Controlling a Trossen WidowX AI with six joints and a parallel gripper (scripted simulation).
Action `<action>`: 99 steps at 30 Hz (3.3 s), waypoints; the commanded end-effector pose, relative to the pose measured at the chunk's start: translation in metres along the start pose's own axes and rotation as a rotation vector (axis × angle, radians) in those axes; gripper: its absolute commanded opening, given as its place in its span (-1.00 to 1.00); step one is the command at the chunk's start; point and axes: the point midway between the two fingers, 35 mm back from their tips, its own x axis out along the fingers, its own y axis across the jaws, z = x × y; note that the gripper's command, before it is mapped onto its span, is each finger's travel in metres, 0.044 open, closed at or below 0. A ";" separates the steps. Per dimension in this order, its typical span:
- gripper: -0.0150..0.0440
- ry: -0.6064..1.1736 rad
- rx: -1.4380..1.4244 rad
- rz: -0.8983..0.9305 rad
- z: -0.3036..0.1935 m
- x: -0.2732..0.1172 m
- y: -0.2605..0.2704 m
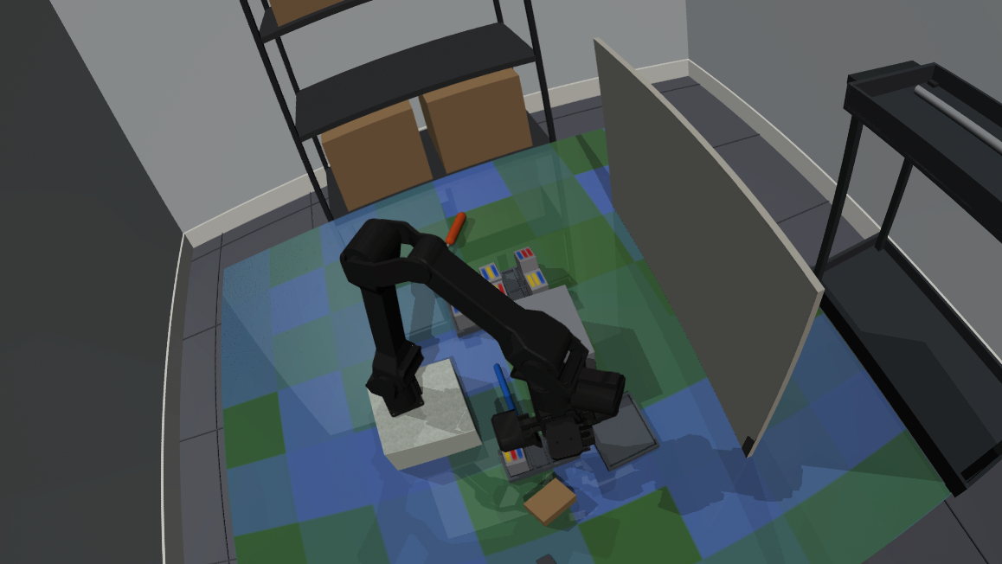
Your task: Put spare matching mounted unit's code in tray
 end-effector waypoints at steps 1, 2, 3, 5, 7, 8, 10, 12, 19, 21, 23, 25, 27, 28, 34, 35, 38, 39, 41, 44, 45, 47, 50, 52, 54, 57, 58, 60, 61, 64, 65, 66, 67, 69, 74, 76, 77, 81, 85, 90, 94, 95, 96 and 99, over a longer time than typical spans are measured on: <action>0.53 0.007 0.006 -0.001 -0.001 0.008 0.000; 0.53 0.007 0.006 -0.001 -0.001 0.009 0.000; 0.53 0.007 0.006 -0.001 -0.001 0.011 -0.001; 0.53 0.007 0.006 -0.001 -0.001 0.014 -0.001; 0.53 0.007 0.006 -0.001 -0.001 0.017 -0.001; 0.53 0.007 0.006 -0.001 -0.002 0.019 -0.001; 0.53 0.007 0.006 -0.001 -0.002 0.022 -0.001; 0.53 0.007 0.006 -0.001 -0.002 0.026 -0.002; 0.53 0.007 0.006 -0.001 -0.002 0.033 -0.002; 0.53 0.007 0.006 -0.001 -0.002 0.033 -0.002; 0.53 0.007 0.006 -0.001 -0.002 0.033 -0.002; 0.35 0.004 0.000 -0.005 -0.002 0.032 -0.003; 0.17 0.004 0.000 -0.005 -0.002 0.032 -0.003; 0.08 0.004 0.000 -0.005 -0.002 0.032 -0.003; -0.06 0.004 0.000 -0.005 -0.002 0.032 -0.003; -0.08 0.004 0.000 -0.005 -0.002 0.032 -0.003; -0.34 0.004 0.000 -0.005 -0.002 0.032 -0.003; -0.43 0.004 0.000 -0.005 -0.002 0.032 -0.003; -0.49 0.004 0.000 -0.005 -0.002 0.032 -0.003; -0.49 0.004 0.000 -0.005 -0.002 0.032 -0.003; -0.49 0.004 0.000 -0.005 -0.002 0.032 -0.003; -0.49 0.004 0.000 -0.005 -0.002 0.032 -0.003; -0.49 0.004 0.001 -0.004 -0.001 0.022 -0.002; -0.49 0.004 0.002 -0.003 0.000 0.008 0.000; -0.49 0.005 0.003 -0.003 0.000 -0.007 0.000; -0.49 0.006 0.005 -0.002 0.000 -0.029 0.000; -0.49 0.006 0.005 -0.002 -0.001 -0.037 -0.001; -0.49 0.006 0.006 -0.001 -0.001 -0.046 -0.002; -0.49 0.006 0.006 -0.001 -0.001 -0.048 -0.002; -0.49 0.006 0.006 -0.001 -0.001 -0.048 -0.002; -0.49 0.006 0.006 -0.001 -0.001 -0.048 -0.002; -0.49 0.004 0.011 -0.001 -0.001 -0.045 -0.001; -0.49 0.004 0.011 -0.001 -0.001 -0.048 -0.001; -0.49 0.004 0.010 -0.001 -0.001 -0.059 -0.001; -0.49 0.005 0.008 -0.001 -0.001 -0.088 -0.003; -0.49 0.006 0.007 -0.002 -0.002 -0.100 -0.004; -0.49 0.006 0.007 -0.002 -0.003 -0.106 -0.005; -0.49 0.006 0.006 -0.002 -0.005 -0.121 -0.007; -0.49 0.006 0.006 -0.002 -0.004 -0.121 -0.005; -0.49 0.006 0.006 0.000 0.000 -0.124 0.014; -0.49 0.006 0.006 0.001 0.002 -0.126 0.030; -0.49 0.006 0.006 0.002 0.002 -0.126 0.034; -0.49 0.006 0.006 0.002 0.003 -0.126 0.038; -0.49 0.006 0.006 0.003 0.004 -0.126 0.050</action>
